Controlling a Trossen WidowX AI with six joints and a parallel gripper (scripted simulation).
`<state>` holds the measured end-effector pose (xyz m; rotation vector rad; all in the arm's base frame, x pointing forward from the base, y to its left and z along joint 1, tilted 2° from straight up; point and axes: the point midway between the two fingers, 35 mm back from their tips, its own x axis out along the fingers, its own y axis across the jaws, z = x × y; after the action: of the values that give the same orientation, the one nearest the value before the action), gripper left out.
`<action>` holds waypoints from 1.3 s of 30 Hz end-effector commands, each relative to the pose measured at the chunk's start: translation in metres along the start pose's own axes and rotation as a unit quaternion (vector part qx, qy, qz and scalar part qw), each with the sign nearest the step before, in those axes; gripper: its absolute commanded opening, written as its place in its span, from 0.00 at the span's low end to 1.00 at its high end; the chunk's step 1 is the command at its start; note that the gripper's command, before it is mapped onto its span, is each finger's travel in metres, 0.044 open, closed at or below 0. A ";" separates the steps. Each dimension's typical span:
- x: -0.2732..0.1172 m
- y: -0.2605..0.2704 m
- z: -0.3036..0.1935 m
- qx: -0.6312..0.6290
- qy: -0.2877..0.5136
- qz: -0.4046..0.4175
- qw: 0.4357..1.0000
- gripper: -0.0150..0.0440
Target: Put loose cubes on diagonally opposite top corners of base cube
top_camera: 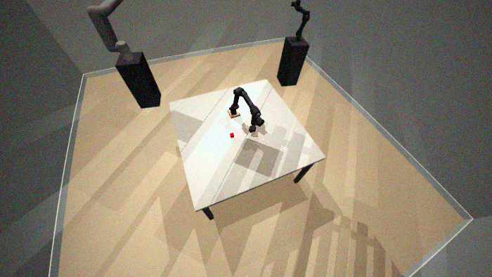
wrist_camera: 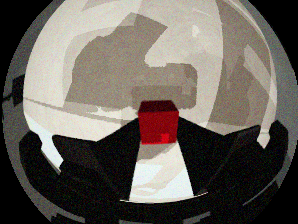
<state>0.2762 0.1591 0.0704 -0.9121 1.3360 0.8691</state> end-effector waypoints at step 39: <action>-0.030 0.000 0.000 0.000 0.000 0.000 1.000 0.60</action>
<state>0.2744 0.1588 0.0940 -0.9142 1.3410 0.8717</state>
